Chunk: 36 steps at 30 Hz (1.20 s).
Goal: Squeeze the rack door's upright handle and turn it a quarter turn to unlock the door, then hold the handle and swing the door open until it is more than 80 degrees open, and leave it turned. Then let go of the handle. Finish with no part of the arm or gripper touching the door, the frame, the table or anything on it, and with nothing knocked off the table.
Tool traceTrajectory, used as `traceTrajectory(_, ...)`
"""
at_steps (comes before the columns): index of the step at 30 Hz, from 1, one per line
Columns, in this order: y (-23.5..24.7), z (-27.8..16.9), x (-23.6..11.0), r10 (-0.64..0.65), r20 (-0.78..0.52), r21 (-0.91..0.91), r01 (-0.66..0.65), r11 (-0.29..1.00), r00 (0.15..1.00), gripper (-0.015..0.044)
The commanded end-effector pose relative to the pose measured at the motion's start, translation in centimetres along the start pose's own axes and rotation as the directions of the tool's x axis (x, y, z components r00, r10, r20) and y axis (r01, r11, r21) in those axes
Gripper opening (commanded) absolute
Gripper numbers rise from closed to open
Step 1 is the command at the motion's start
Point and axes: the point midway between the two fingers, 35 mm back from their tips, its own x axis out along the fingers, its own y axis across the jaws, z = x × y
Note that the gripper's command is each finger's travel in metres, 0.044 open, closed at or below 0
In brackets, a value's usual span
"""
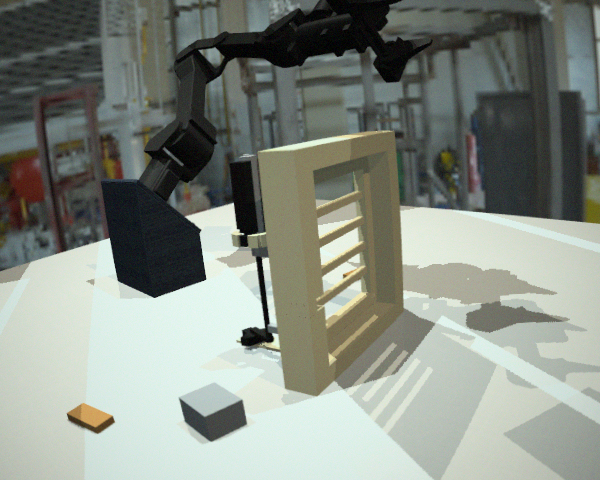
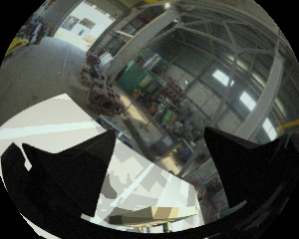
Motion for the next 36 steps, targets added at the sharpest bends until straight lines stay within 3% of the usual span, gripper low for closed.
traceTrajectory(1,0.0,-0.1,0.1,0.0,-0.004,-0.002,0.0,1.0,1.0,0.0374)
traceTrajectory(4,-0.4,-1.0,0.9,-0.002,-0.065,-0.032,0.0,0.999,0.998,0.0295)
traceTrajectory(19,-3.2,-7.9,4.5,-0.002,-0.439,-0.153,-0.072,0.986,0.898,0.0293)
traceTrajectory(36,-6.9,-15.4,5.2,0.062,-0.764,-0.101,-0.215,0.971,0.642,0.0293)
